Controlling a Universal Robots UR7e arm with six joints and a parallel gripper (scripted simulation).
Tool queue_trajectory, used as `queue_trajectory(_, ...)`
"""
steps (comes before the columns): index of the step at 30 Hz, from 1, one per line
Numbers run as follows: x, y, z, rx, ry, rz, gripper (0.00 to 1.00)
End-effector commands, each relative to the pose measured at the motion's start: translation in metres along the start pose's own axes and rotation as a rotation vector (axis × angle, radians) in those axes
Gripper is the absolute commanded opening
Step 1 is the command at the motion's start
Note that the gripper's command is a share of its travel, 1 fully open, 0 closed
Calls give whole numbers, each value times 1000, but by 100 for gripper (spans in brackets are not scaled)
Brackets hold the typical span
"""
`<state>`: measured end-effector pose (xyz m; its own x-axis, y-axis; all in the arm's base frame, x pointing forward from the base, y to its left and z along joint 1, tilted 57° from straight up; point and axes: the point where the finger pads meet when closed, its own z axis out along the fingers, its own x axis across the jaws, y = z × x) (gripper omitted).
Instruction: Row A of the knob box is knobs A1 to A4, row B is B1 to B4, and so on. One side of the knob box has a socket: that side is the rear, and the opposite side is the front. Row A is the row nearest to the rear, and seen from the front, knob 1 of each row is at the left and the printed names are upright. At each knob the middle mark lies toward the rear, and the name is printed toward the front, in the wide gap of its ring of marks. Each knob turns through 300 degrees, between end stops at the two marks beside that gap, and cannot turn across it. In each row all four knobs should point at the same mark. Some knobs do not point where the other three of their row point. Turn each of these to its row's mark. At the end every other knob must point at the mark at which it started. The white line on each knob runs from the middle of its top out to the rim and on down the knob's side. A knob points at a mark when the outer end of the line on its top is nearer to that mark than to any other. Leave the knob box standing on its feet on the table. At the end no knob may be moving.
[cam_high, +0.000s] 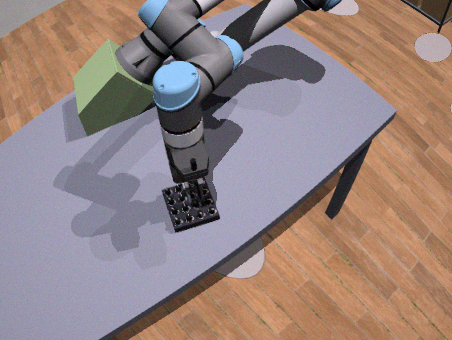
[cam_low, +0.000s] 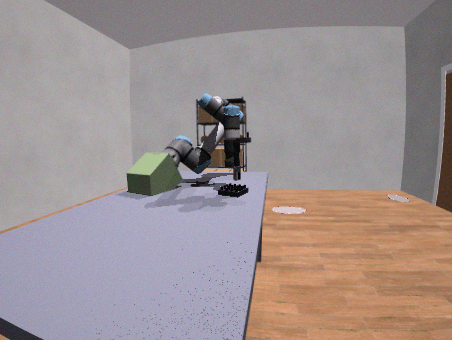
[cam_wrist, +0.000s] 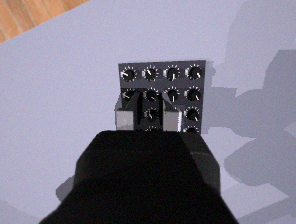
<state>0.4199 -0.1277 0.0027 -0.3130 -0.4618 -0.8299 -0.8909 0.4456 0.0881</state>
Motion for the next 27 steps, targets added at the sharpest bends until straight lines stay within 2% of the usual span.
queue_trajectory(1,0,0,6,1,1,0,46)
queue_trajectory(16,0,0,18,1,1,0,46)
queue_trajectory(27,0,0,20,1,0,0,46)
